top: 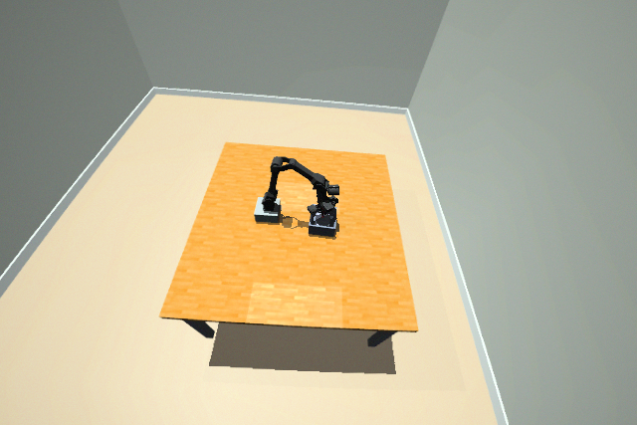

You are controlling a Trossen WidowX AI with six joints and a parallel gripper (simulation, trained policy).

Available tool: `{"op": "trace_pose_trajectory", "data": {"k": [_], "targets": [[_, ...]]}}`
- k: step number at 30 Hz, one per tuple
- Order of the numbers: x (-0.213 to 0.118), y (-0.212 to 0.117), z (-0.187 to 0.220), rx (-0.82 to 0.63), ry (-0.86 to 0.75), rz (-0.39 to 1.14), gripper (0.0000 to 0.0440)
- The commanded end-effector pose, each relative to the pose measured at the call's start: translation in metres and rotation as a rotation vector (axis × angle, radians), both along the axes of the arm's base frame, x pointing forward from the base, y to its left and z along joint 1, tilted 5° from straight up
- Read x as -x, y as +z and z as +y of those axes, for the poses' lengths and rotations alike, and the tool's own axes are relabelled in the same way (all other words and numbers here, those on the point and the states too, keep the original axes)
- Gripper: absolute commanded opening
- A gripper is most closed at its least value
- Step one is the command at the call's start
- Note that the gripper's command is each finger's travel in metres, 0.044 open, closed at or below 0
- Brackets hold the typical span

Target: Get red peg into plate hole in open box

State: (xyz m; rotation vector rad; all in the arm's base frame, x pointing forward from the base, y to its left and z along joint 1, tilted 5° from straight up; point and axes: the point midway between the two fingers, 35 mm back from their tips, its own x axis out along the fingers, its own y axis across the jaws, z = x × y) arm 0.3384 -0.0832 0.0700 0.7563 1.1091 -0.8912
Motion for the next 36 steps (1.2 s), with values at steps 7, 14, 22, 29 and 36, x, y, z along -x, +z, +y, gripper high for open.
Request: {"op": "trace_pose_trajectory", "data": {"k": [7,14,22,29,36], "targets": [[-0.005,-0.032,-0.009,-0.014,0.036,0.067,0.0148],[-0.022,-0.032,-0.022,0.001,0.046,0.055,0.0250],[-0.043,-0.026,-0.040,0.031,0.062,0.026,0.0422],[-0.063,-0.011,-0.060,0.077,0.051,-0.048,0.0440],[-0.072,-0.004,-0.071,0.104,0.044,-0.081,0.0440]]}}
